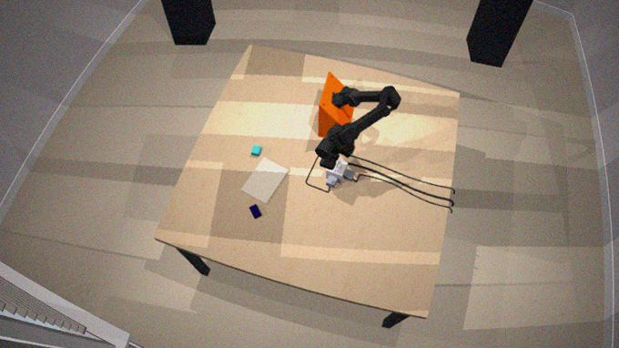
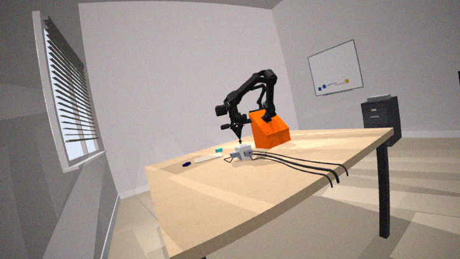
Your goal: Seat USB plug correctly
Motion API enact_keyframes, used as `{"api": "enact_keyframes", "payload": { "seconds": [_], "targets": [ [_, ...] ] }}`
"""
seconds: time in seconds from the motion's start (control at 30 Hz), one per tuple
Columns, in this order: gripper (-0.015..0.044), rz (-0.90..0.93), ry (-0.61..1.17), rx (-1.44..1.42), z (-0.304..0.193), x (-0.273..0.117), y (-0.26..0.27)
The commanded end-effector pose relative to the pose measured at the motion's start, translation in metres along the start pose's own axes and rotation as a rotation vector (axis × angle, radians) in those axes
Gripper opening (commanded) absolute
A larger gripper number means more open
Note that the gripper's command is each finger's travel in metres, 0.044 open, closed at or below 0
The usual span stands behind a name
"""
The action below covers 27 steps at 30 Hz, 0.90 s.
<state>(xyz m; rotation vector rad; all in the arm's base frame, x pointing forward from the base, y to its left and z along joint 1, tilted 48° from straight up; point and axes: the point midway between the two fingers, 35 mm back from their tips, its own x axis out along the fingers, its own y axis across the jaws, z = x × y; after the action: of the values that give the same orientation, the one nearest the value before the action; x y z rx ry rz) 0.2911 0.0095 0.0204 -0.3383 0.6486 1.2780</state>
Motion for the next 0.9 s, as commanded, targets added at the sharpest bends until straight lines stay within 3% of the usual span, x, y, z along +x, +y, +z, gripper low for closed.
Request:
{"api": "enact_keyframes", "payload": {
  "seconds": [0.0, 0.87],
  "targets": [
    [0.0000, 0.001, -0.005, -0.006, 0.0003, 0.0010, 0.0006],
    [0.0000, 0.002, -0.009, -0.008, 0.0005, 0.0042, 0.0006]
  ]
}}
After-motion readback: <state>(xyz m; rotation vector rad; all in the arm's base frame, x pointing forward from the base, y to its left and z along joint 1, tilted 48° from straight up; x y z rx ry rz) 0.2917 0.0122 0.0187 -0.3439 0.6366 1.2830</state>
